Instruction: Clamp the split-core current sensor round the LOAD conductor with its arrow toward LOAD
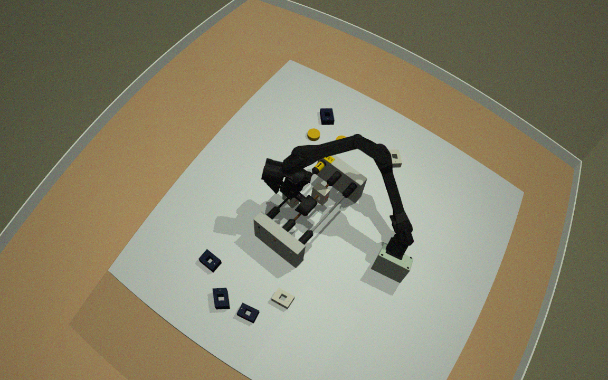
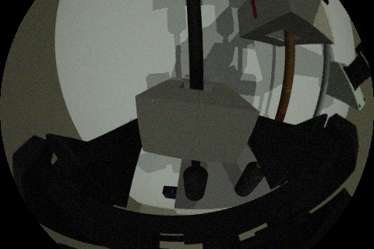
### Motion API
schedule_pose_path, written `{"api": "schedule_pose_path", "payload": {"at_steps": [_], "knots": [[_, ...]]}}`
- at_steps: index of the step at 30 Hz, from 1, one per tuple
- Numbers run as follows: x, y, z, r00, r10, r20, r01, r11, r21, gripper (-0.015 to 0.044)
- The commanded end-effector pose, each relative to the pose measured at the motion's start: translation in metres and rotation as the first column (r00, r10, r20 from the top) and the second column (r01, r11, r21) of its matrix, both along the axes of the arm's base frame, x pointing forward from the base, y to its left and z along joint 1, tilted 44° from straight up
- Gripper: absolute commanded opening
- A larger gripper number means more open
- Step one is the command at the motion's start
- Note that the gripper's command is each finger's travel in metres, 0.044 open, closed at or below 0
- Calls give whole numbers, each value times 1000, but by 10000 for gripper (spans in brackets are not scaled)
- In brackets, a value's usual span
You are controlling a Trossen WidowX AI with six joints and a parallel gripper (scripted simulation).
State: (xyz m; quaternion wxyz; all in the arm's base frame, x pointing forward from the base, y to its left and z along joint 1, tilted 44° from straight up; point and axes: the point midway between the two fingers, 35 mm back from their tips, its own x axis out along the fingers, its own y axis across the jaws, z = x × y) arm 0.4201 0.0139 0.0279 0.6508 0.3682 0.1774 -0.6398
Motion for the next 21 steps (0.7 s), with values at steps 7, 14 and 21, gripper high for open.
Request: {"api": "schedule_pose_path", "payload": {"at_steps": [7,14,21], "knots": [[-22,67,61,995,69,72,-67,997,-26,440],[-26,74,69,994,78,81,-76,997,-29,440],[-26,74,69,994,78,81,-76,997,-29,440]]}}
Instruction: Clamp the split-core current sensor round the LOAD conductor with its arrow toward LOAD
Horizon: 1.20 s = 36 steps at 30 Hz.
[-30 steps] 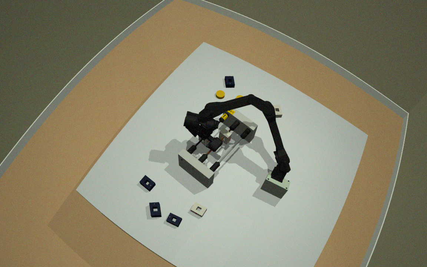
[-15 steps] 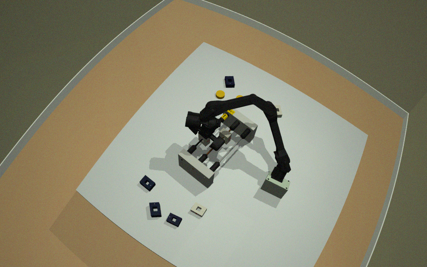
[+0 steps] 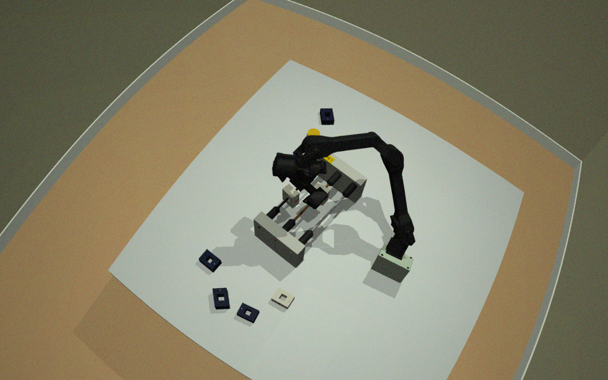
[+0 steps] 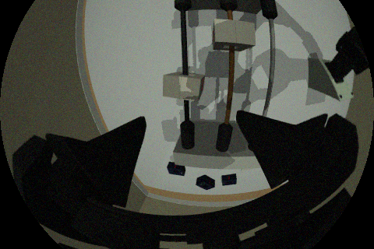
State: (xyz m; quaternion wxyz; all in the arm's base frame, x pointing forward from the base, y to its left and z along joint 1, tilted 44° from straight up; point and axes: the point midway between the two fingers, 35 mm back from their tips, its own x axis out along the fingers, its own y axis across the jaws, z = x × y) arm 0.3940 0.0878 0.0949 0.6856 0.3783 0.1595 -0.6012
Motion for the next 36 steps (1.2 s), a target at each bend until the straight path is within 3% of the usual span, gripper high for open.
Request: {"api": "schedule_pose_path", "payload": {"at_steps": [1,33,36], "knots": [[0,0,2,1000,-1,6,1,1000,-4,440],[0,0,2,1000,-1,6,1,1000,-4,440],[-3,-5,5,994,74,-78,-73,997,18,440]]}}
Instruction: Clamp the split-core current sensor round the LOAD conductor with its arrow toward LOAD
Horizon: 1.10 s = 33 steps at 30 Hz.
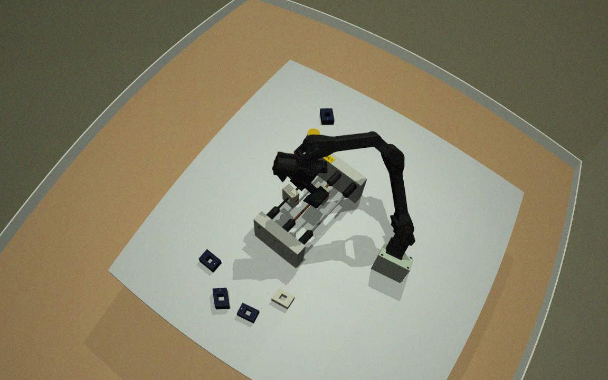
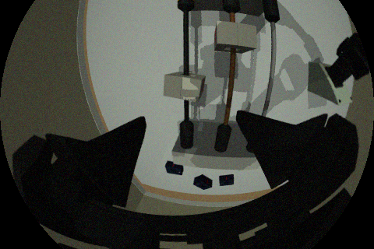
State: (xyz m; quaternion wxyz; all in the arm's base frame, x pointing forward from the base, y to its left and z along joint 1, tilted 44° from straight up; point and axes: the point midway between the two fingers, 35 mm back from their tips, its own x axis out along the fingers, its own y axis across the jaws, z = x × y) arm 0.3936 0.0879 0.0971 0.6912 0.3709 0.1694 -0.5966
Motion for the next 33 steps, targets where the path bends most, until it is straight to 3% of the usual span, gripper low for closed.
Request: {"api": "schedule_pose_path", "payload": {"at_steps": [1,8,15,24,33], "knots": [[-4,-9,5,988,105,-112,-102,994,33,440],[-18,-31,22,777,514,-363,-482,857,181,440],[-34,-47,39,352,822,-448,-804,511,306,440],[-46,-57,52,10,886,-464,-931,177,318,440],[-58,-64,64,-309,781,-543,-942,-174,287,440]]}}
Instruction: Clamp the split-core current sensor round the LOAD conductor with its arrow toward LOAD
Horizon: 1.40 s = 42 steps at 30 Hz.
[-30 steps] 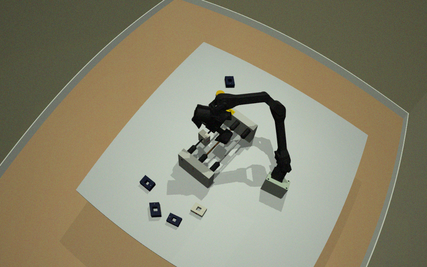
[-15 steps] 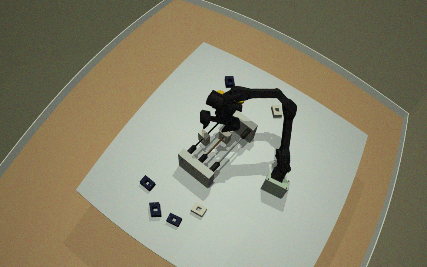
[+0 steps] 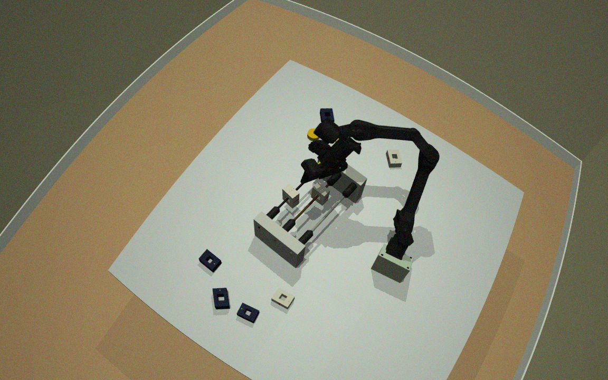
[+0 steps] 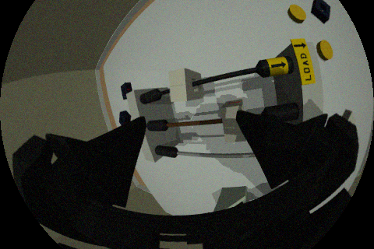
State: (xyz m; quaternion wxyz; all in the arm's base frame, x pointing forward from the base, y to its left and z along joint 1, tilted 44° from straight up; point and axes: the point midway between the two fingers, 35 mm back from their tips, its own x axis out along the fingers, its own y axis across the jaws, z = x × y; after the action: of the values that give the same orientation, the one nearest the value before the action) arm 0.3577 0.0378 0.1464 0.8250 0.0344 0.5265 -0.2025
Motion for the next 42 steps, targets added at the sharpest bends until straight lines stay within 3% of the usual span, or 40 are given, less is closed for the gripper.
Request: {"api": "schedule_pose_path", "payload": {"at_steps": [1,14,25,26,40,42], "knots": [[-24,-15,16,760,648,-45,-648,752,-120,440],[-38,-20,30,358,918,-173,-901,290,-324,440],[-38,-20,30,358,918,-173,-901,290,-324,440],[-32,-18,29,478,869,-129,-859,431,-276,440],[-32,-18,29,478,869,-129,-859,431,-276,440],[-31,-18,28,521,845,-115,-838,482,-253,440]]}}
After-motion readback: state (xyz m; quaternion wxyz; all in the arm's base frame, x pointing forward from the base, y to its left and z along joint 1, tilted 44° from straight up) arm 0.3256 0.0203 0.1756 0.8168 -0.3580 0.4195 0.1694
